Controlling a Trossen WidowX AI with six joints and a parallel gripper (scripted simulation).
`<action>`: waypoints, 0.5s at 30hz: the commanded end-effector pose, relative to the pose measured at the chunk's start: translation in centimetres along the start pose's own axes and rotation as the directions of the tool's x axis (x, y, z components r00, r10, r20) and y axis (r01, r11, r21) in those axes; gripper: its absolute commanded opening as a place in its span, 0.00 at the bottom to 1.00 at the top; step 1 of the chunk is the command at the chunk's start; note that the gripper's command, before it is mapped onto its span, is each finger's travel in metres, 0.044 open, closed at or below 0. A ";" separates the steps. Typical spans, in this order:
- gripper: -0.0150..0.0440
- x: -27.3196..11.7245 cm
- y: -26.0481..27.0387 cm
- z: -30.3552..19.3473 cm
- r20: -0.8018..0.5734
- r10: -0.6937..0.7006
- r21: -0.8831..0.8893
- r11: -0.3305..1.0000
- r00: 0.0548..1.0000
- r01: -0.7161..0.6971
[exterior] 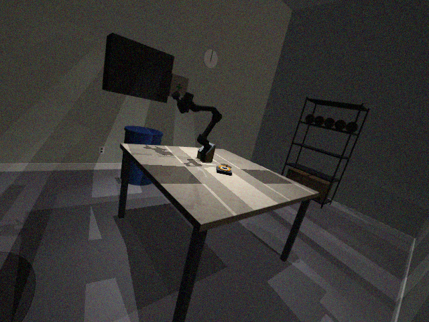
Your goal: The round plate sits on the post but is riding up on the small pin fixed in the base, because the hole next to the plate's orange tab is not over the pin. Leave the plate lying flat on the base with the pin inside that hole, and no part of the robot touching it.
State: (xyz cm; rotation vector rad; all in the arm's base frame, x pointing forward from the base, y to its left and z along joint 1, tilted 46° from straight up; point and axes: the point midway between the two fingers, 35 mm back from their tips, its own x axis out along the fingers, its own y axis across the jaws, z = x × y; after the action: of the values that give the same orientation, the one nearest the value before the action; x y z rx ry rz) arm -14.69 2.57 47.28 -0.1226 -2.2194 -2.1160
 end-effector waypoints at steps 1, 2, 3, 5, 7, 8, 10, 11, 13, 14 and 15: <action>0.89 0.0 0.0 -0.4 -0.011 0.001 -0.010 1.000 1.000 -0.001; 0.84 0.1 0.0 -1.6 -0.045 0.002 -0.041 0.999 0.999 -0.004; 0.80 0.2 0.0 -3.6 -0.101 0.003 -0.092 0.996 0.995 -0.013; 0.71 -0.4 -0.2 -8.5 -0.239 0.002 -0.209 0.976 0.971 -0.054; 0.62 -1.4 -0.6 -12.2 -0.346 -0.003 -0.291 0.951 0.938 -0.104; 0.58 -2.1 -0.9 -14.1 -0.399 -0.007 -0.329 0.934 0.917 -0.136; 0.49 -2.8 -1.0 -15.5 -0.450 -0.003 -0.330 0.930 0.893 -0.163; 0.44 -3.8 -1.3 -17.2 -0.510 -0.001 -0.334 0.922 0.860 -0.197; 0.35 -6.7 -2.2 -21.2 -0.624 -0.024 -0.394 0.873 0.781 -0.288; 0.31 -8.2 -2.8 -22.9 -0.672 -0.037 -0.417 0.845 0.739 -0.336; 0.26 -9.6 -3.2 -24.1 -0.708 -0.049 -0.430 0.821 0.705 -0.375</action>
State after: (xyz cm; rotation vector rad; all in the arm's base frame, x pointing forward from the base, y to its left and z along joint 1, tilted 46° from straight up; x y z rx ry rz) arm -9.22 -17.48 45.72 0.3117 -1.3221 -2.1650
